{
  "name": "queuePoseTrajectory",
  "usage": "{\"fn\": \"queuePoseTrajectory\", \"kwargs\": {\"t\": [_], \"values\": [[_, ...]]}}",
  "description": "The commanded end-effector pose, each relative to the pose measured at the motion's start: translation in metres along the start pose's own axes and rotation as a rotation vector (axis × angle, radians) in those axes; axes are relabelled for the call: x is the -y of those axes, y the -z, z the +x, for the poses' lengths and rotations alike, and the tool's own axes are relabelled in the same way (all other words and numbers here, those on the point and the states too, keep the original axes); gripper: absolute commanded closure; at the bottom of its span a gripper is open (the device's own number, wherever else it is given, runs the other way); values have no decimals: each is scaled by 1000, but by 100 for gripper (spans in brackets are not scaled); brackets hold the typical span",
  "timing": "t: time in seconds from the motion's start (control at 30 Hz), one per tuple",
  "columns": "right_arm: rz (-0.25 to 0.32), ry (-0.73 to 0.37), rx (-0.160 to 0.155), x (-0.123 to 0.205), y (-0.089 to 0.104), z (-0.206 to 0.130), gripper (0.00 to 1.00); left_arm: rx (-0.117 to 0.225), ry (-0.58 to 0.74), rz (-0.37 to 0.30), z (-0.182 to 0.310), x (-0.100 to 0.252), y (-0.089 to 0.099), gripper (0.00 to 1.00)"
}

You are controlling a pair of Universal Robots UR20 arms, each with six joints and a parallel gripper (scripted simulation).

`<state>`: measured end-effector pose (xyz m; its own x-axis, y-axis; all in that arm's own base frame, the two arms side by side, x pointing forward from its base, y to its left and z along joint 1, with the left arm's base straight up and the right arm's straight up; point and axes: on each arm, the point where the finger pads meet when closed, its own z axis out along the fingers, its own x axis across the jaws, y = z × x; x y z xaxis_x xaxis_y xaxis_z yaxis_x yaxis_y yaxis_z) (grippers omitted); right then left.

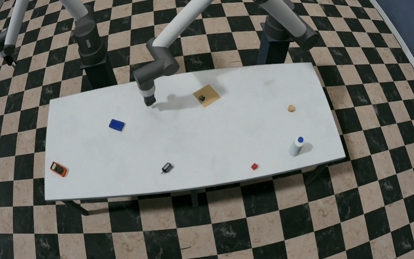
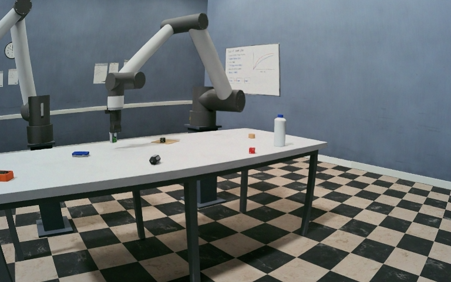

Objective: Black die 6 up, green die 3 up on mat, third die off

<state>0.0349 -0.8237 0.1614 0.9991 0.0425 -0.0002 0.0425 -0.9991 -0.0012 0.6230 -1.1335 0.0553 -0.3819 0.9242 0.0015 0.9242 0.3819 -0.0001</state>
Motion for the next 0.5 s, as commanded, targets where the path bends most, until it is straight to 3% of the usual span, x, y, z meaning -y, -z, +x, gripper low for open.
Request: {"fn": "queuePoseTrajectory", "kwargs": {"t": [0.0, 0.2, 0.47], "values": [[-1, 0, 0, 0, 1, 0, 0, 1, 0, 0, -1, 0, 28, 43], [-1, 0, 0, 0, 1, 0, 0, 1, 0, 0, -1, 0, 60, 43], [-1, 0, 0, 0, 1, 0, 0, 1, 0, 0, -1, 0, 64, 43]]}}
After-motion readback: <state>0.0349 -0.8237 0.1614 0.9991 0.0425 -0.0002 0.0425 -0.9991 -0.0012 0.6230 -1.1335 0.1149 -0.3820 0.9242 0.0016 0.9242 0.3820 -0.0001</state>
